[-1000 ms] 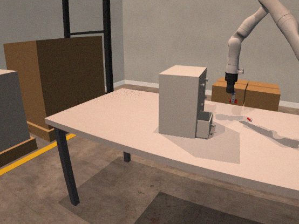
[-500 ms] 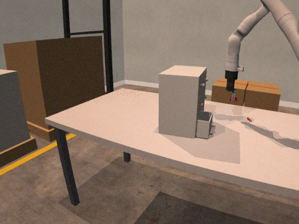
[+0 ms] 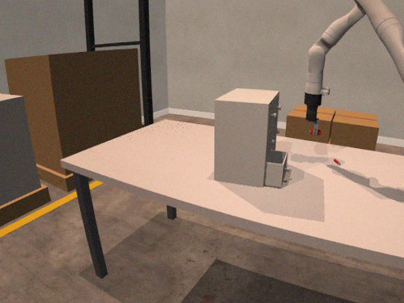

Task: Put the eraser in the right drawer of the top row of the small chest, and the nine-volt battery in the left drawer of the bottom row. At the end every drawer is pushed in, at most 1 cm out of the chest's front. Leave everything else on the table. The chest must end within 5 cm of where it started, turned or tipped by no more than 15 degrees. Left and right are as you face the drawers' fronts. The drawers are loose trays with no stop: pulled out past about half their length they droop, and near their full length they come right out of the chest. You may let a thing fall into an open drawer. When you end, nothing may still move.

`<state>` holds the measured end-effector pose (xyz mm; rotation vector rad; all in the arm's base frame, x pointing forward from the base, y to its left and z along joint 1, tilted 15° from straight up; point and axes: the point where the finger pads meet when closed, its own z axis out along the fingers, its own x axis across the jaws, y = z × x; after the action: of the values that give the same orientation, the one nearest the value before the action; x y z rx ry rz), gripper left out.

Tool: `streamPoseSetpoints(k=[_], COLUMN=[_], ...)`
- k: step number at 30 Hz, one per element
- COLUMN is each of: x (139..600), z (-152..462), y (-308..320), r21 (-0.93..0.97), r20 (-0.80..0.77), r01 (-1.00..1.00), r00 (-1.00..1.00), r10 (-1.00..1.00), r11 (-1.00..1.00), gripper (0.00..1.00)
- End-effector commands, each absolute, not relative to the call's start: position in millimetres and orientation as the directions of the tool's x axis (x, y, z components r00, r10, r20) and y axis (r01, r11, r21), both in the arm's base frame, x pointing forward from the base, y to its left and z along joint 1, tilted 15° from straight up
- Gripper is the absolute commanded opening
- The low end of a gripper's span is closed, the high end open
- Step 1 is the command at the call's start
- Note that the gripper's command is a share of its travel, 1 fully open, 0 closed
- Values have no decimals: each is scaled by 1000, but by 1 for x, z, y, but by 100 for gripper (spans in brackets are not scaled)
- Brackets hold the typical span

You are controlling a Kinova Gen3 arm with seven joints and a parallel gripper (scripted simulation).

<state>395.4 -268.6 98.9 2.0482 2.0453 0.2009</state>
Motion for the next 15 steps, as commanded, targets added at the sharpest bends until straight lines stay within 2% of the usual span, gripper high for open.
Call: streamPoseSetpoints(k=[1,15], x=[394,393], z=[101,99], y=[-268,-267], r21=[267,353], r20=[-72,-70], r01=[964,936], r00=[8,6], r10=[997,998], r11=[12,19], gripper=[51,51])
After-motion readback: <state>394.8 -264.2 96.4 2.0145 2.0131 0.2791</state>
